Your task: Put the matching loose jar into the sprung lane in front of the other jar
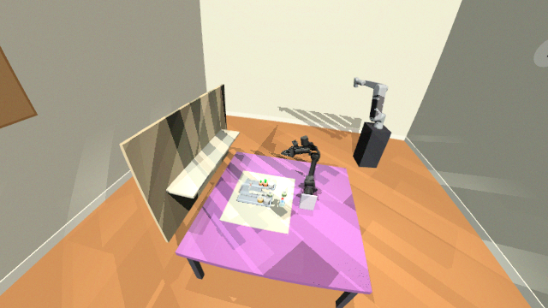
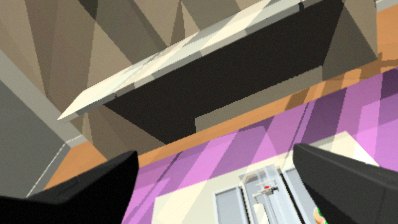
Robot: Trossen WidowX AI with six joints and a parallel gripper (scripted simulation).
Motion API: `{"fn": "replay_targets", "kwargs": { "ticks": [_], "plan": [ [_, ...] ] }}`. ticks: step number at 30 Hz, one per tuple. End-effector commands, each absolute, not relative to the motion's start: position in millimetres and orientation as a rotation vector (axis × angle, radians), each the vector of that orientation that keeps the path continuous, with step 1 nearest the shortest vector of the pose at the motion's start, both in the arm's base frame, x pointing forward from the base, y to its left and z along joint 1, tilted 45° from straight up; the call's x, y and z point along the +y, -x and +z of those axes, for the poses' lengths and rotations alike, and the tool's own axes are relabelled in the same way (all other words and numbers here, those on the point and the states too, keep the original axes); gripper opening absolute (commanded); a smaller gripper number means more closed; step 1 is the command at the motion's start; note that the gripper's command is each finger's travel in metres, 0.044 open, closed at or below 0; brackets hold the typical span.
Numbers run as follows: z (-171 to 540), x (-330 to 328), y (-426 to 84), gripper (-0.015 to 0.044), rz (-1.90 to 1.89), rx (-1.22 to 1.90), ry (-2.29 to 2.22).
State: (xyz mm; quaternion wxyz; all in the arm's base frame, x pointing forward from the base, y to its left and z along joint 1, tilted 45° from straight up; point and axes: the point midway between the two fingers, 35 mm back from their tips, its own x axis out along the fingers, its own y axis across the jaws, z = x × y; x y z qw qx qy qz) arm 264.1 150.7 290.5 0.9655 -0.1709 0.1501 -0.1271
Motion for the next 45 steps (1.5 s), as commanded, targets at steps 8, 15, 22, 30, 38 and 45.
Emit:
{"fn": "replay_targets", "kwargs": {
  "ticks": [8, 15, 22, 30, 38, 45],
  "plan": [
    [202.1, 82.2, -288.9, 0.044, -0.417, 0.631, 0.51],
    [117.7, -6.3, -263.1, 0.044, -0.599, 1.074, 0.558],
    [63.6, -68.7, -194.5, 0.044, -0.759, 1.524, 0.47],
    [62.6, -69.9, -192.3, 0.044, -0.763, 1.536, 0.466],
    [38.3, -94.4, -188.3, 0.044, -0.764, 1.535, 0.467],
    [31.3, -102.1, -188.3, 0.044, -0.764, 1.535, 0.467]
  ]
}}
